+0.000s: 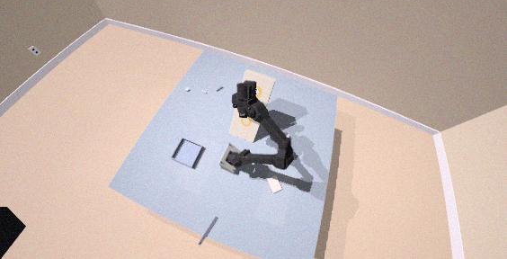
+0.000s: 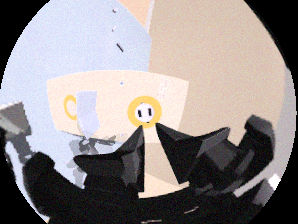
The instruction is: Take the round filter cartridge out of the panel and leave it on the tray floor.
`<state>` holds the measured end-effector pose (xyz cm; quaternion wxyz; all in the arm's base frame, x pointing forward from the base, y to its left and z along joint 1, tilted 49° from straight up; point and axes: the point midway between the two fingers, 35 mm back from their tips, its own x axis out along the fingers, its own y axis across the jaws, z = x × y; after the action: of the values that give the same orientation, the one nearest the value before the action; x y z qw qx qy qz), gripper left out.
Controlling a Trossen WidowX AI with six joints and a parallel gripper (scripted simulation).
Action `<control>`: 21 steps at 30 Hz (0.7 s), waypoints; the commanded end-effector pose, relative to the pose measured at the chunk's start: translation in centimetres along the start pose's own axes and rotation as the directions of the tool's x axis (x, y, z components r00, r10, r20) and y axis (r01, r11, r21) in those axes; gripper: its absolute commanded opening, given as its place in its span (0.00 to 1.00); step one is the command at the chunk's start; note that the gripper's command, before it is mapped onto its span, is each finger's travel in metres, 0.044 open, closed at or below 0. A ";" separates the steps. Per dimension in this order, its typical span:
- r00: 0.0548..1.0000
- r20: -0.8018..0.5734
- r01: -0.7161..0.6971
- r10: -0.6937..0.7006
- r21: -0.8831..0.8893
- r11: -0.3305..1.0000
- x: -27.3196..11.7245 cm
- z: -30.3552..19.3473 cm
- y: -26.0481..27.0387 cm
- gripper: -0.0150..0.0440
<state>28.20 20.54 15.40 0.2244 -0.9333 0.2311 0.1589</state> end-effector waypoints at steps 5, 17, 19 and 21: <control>1.000 -0.005 -0.011 0.011 0.001 1.000 1.0 0.0 0.1 0.40; 1.000 -0.003 -0.012 0.012 0.002 1.000 3.0 0.1 0.0 0.40; 1.000 -0.003 -0.012 0.012 0.002 1.000 3.3 0.1 0.0 0.40; 1.000 -0.003 -0.012 0.012 0.002 1.000 3.6 0.1 0.0 0.40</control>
<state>30.79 19.50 14.27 0.2266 -0.9316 0.2376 0.1558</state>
